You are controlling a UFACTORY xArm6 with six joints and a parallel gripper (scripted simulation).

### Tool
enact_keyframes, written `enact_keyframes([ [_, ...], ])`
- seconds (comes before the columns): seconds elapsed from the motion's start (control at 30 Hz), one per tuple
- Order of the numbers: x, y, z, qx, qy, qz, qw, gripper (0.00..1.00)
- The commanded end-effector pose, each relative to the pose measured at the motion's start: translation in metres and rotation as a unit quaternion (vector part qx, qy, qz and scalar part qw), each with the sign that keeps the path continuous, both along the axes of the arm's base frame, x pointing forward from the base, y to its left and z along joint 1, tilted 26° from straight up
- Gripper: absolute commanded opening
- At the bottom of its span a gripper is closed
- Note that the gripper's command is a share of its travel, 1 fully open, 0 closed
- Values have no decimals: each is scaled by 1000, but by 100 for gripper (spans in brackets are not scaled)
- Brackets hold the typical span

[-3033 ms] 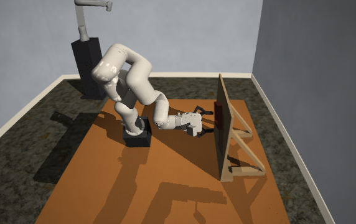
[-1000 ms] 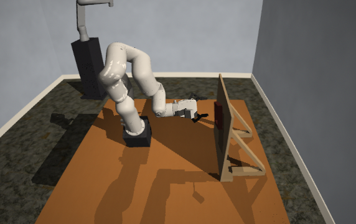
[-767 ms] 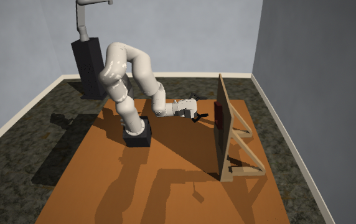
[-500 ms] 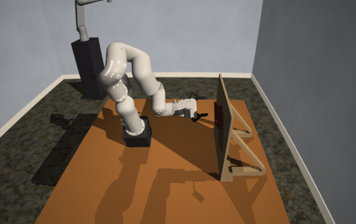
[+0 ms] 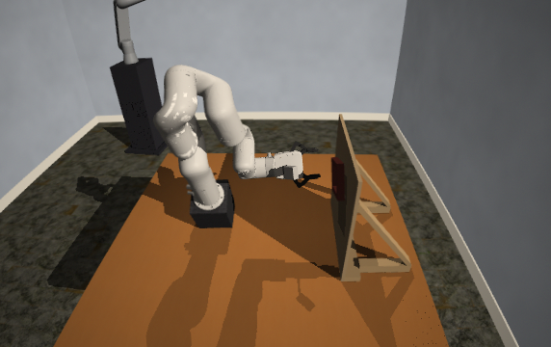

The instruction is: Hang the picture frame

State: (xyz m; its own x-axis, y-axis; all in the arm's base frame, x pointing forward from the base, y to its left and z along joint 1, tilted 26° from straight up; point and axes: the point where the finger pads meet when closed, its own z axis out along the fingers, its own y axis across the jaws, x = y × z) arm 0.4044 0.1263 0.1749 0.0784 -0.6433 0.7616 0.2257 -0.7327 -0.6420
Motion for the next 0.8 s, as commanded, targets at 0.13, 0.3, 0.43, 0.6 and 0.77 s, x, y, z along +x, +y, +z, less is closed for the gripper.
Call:
enact_keyframes([
  [0.13,-1,1,-1,0,1,-2,1000,100],
  [0.3,-8,0,-9,0,9,-12,1000,100],
  [0.43,-8,0,-9,0,10,-12,1000,100],
  [0.6,-8,0,-9,0,10,-12,1000,100],
  [0.77,-8,0,-9,0,10,-12,1000,50],
])
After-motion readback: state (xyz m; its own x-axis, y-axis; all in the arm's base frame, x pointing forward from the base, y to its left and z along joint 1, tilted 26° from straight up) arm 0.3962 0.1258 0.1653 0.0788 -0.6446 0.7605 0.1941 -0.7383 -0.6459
